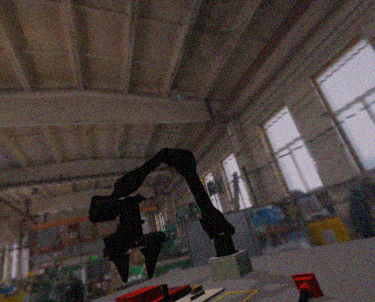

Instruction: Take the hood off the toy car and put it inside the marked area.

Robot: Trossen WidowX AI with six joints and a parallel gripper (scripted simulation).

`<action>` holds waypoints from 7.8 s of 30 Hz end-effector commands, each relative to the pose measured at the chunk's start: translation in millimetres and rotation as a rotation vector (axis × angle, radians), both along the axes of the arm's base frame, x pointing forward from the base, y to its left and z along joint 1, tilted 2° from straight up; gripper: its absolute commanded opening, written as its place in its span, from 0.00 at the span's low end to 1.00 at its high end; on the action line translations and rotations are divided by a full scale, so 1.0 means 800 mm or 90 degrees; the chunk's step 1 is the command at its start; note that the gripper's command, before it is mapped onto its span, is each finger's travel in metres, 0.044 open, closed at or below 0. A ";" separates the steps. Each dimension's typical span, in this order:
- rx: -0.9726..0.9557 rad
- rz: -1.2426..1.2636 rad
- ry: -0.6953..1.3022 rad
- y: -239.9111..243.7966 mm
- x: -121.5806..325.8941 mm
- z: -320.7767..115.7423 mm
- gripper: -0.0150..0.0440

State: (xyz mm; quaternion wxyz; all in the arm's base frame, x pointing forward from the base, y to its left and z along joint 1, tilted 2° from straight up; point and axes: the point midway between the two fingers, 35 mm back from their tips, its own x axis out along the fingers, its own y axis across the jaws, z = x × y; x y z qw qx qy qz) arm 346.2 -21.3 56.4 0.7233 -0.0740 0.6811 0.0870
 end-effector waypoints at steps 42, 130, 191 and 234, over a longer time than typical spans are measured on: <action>-0.004 0.003 0.003 -0.003 -0.001 -0.039 1.00; 0.000 0.000 0.003 -0.004 -0.002 0.004 0.25; 0.014 0.000 0.007 0.258 -0.092 0.046 0.25; 0.014 0.000 0.007 0.262 -0.087 0.000 0.25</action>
